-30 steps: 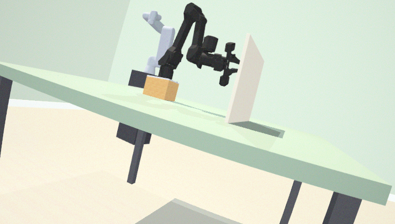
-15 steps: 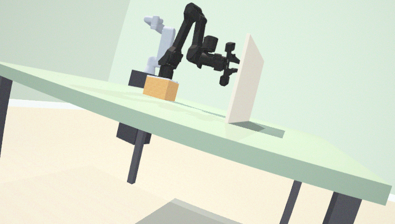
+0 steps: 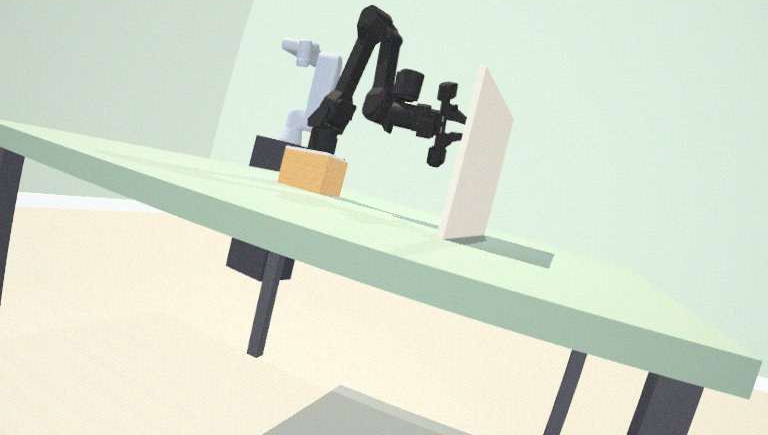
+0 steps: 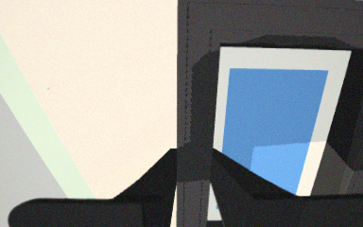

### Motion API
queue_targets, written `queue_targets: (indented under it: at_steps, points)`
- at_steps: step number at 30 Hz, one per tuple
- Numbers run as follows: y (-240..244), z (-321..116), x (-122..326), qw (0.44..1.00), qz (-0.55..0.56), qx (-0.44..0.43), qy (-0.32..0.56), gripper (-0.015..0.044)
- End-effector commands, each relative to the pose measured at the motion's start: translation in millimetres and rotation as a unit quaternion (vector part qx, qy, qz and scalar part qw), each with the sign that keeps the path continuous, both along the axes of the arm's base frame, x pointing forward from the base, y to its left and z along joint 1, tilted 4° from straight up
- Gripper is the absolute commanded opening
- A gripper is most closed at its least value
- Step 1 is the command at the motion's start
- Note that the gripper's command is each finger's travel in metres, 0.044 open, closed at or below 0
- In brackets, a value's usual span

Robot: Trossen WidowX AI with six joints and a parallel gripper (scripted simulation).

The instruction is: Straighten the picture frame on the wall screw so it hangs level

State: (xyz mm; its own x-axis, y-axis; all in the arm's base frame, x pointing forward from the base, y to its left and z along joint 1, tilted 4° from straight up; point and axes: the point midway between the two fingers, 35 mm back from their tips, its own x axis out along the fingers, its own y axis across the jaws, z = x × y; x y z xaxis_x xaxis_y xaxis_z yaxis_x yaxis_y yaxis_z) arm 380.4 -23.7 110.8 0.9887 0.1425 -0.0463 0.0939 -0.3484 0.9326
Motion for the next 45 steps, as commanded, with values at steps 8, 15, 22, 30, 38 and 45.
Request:
queue_targets:
  at_steps: [8,15,22,30,38,45]
  points:
    - [1.0,3.3,0.0,1.0,0.0,0.002,-0.005,0.0]
    - [1.7,3.3,-0.1,1.0,0.0,0.002,-0.005,0.0]
    - [4.2,4.8,-0.3,1.0,0.0,0.002,-0.005,0.0]
    - [5.6,6.3,-0.5,1.0,0.0,0.002,-0.005,0.0]
    - [5.8,5.3,-0.5,1.0,0.0,0.002,-0.005,0.0]
    - [5.3,4.9,-0.5,1.0,0.0,0.002,-0.005,0.0]
